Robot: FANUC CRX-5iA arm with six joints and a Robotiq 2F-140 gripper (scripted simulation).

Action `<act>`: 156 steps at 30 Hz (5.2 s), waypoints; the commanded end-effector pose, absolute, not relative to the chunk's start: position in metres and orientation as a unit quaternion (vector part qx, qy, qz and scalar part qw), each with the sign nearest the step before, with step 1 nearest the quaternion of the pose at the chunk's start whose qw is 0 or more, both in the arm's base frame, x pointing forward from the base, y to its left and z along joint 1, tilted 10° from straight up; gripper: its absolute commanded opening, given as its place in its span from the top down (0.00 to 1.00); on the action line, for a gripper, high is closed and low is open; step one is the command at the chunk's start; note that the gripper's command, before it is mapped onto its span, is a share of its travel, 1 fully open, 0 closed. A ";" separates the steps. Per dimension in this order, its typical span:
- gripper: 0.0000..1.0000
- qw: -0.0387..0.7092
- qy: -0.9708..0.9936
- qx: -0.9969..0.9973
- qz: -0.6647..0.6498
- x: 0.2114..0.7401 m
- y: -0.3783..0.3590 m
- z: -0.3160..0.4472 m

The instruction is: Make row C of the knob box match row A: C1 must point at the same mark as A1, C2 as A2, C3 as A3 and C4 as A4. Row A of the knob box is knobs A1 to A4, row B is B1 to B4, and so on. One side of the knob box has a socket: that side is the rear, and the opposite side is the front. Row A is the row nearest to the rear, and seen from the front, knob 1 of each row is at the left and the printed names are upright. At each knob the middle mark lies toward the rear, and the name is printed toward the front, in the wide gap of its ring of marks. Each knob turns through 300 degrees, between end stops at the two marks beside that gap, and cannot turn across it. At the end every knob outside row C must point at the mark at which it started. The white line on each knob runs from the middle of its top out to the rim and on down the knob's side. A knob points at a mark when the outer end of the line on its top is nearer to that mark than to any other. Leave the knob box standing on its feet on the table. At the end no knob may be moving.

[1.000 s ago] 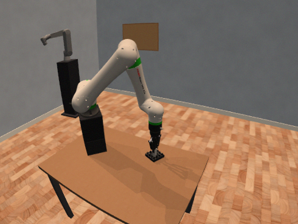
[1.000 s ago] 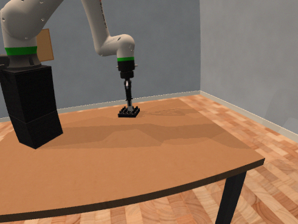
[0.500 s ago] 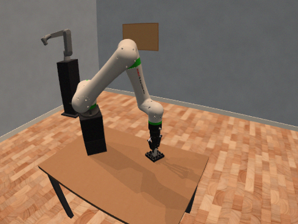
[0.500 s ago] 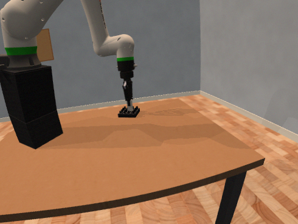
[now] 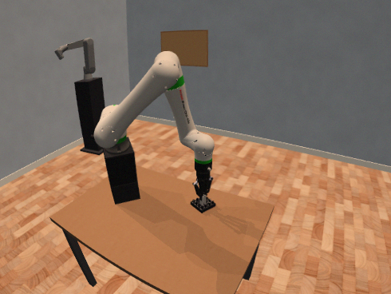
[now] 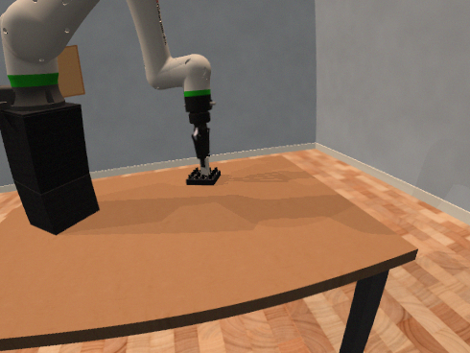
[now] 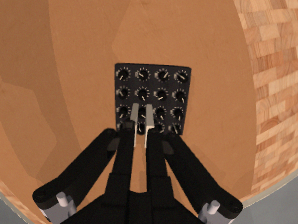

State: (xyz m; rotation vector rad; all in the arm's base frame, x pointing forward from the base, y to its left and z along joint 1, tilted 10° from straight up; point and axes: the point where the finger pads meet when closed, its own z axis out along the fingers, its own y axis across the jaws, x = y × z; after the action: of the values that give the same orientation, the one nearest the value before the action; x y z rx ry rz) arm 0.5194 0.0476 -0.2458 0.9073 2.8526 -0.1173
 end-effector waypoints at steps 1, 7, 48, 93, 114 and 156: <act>0.95 0.074 0.949 0.304 -0.039 0.520 0.048 -0.246; 0.95 0.074 0.949 0.304 -0.039 0.520 0.048 -0.246; 0.88 0.074 0.949 0.304 -0.039 0.518 0.049 -0.235; 0.88 0.064 0.991 0.104 -0.053 0.515 0.052 -0.205; 0.88 0.044 0.971 -0.222 -0.071 0.514 0.053 -0.201; 0.88 -0.006 0.661 -0.745 -0.083 0.513 0.054 -0.193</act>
State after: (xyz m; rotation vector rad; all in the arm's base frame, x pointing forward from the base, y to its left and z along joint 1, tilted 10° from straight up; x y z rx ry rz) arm 0.5125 0.0541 -0.1941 -2.1999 2.1944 -0.3286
